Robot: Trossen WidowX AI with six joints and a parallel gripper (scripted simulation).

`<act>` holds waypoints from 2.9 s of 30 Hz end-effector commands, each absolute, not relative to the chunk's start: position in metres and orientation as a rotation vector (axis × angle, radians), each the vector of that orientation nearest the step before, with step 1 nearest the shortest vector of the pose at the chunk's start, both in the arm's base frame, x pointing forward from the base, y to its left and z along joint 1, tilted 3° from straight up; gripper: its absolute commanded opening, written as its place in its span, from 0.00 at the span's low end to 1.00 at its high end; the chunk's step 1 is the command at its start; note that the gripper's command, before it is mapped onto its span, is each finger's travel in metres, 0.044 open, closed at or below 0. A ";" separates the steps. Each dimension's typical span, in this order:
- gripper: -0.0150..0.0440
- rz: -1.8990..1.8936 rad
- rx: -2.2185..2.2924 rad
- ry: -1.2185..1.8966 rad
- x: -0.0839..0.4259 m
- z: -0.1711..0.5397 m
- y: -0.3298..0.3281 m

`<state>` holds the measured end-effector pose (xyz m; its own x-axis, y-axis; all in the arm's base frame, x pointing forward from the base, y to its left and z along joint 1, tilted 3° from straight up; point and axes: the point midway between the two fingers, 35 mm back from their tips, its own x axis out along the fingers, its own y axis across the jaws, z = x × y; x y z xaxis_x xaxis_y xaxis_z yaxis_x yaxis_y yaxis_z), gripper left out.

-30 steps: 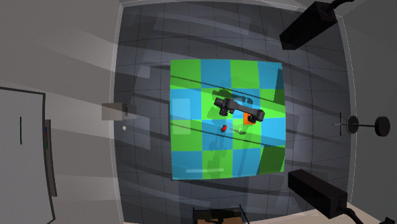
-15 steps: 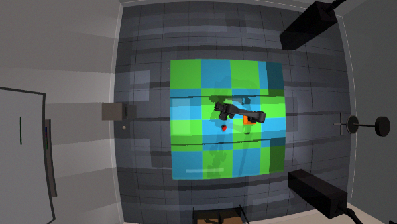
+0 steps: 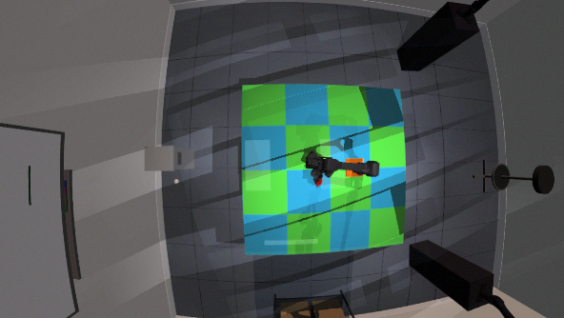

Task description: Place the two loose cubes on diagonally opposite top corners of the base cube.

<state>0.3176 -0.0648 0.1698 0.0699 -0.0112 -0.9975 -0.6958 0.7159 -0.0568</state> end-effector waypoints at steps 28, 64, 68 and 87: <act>0.43 0.385 -0.428 1.465 0.290 0.163 0.023; 0.43 0.293 -0.314 1.493 0.274 0.128 0.053; 0.43 0.293 -0.314 1.493 0.274 0.128 0.053; 0.43 0.312 -0.346 1.477 0.277 0.099 0.053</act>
